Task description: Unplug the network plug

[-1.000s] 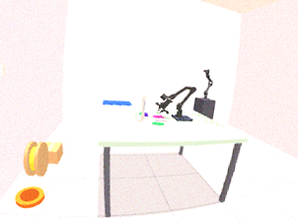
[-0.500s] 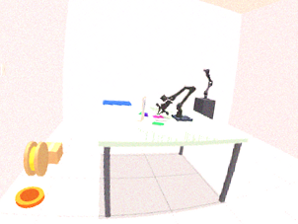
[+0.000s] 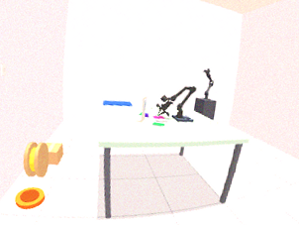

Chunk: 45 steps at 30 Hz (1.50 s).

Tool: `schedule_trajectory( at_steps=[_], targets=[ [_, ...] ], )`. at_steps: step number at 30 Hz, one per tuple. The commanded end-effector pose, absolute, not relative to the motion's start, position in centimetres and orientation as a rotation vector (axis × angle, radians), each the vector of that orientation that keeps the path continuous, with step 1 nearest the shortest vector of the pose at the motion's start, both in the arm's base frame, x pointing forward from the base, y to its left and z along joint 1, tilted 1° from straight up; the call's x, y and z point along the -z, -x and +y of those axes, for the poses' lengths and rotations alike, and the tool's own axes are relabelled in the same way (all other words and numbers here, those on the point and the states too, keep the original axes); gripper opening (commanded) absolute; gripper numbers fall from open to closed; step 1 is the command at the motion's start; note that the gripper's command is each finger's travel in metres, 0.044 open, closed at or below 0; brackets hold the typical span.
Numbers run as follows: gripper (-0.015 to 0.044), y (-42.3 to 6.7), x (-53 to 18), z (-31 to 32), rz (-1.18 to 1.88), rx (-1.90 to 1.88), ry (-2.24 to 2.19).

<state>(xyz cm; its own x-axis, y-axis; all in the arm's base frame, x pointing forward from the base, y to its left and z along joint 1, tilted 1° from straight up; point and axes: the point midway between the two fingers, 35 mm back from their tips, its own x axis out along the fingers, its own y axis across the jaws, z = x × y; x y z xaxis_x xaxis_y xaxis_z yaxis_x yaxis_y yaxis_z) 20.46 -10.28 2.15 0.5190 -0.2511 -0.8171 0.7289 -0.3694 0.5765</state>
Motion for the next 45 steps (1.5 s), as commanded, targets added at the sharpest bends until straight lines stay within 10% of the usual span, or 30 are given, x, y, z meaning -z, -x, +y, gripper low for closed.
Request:
schedule_trajectory(
  at_steps=[1, 4, 45],
  targets=[
    [0.0079, -20.5, -2.2, -10.3, 0.413, 1.092, -1.641],
    [0.0156, -20.5, -2.2, -10.3, 0.413, 1.092, -1.641],
    [0.0156, -19.1, -4.4, -9.7, 0.413, 1.098, -1.643]
  ],
)
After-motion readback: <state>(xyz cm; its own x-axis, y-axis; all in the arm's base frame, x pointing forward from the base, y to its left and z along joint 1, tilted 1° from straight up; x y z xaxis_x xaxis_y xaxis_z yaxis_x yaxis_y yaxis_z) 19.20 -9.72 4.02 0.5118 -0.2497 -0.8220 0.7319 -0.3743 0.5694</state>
